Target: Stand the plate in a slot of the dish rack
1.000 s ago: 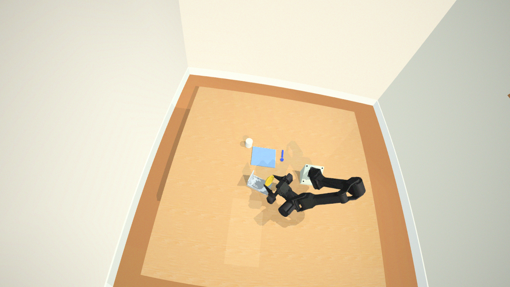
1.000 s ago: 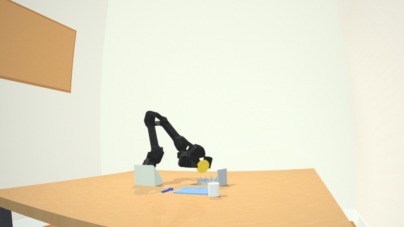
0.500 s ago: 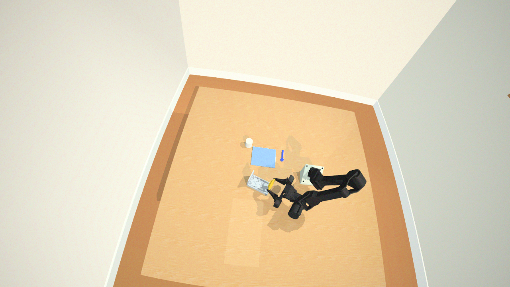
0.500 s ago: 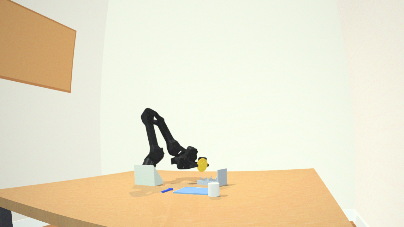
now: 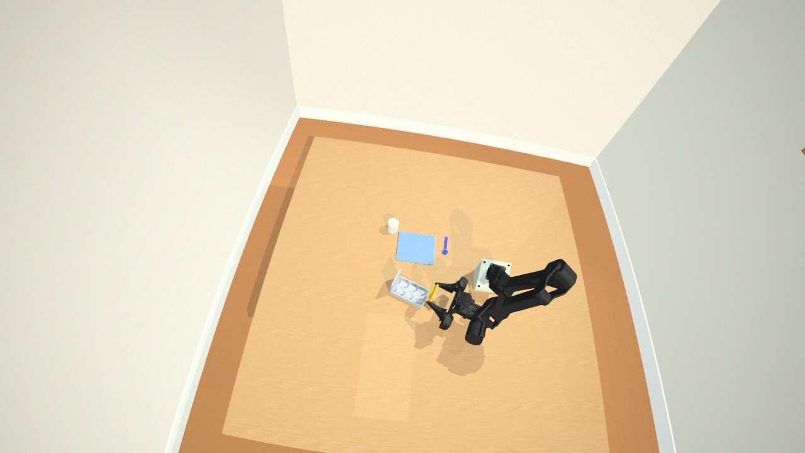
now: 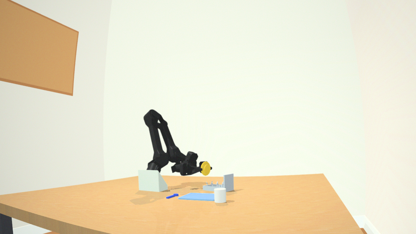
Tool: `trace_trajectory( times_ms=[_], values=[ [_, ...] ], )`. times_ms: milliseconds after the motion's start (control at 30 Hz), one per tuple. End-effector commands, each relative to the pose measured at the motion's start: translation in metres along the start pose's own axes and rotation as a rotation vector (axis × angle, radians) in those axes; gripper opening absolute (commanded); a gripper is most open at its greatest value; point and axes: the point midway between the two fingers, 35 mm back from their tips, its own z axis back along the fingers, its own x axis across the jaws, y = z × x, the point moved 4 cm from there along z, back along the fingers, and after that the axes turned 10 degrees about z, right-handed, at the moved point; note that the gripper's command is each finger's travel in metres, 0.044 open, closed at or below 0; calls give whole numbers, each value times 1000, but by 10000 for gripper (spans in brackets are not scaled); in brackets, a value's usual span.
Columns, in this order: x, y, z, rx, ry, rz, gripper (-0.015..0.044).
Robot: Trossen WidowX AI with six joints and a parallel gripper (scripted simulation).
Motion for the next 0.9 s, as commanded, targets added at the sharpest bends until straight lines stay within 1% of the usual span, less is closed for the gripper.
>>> trace_trajectory(
  times_ms=[0,867],
  values=[
    [0,1,0,-5,0,4,0],
    [2,29,-24,-3,-3,-4,0]
  ],
)
